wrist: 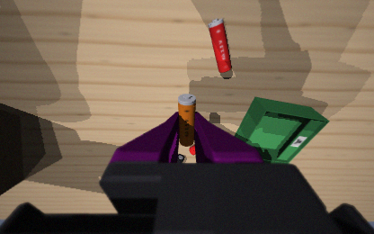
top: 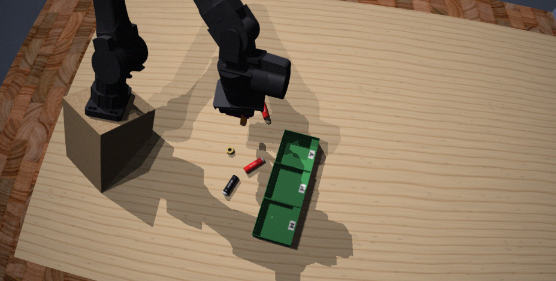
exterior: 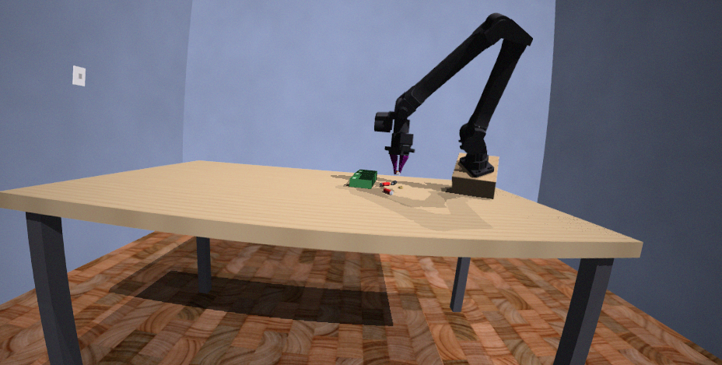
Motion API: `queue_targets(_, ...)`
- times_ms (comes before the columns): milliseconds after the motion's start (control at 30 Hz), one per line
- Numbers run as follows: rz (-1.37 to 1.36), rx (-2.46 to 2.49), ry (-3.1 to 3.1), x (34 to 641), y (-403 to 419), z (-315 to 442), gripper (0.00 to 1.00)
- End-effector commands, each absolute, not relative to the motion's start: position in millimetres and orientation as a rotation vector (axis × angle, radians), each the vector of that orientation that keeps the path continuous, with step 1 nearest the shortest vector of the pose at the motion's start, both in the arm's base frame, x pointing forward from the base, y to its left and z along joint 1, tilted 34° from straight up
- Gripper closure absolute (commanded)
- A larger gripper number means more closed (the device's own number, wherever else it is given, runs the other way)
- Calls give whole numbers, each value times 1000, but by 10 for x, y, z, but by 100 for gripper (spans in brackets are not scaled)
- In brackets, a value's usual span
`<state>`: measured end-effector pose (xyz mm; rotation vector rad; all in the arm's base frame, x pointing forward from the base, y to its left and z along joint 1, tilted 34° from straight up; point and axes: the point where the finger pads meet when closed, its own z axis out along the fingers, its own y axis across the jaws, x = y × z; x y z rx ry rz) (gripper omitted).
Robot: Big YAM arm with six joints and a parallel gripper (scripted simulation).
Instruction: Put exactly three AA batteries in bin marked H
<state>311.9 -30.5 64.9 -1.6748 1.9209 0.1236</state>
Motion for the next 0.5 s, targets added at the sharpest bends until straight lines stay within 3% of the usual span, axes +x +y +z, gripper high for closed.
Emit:
queue_targets(0, 141, -1508, 2044, 3392, -570, 707, 91)
queue_targets(467, 162, -1493, 2066, 3688, -1183, 523, 91)
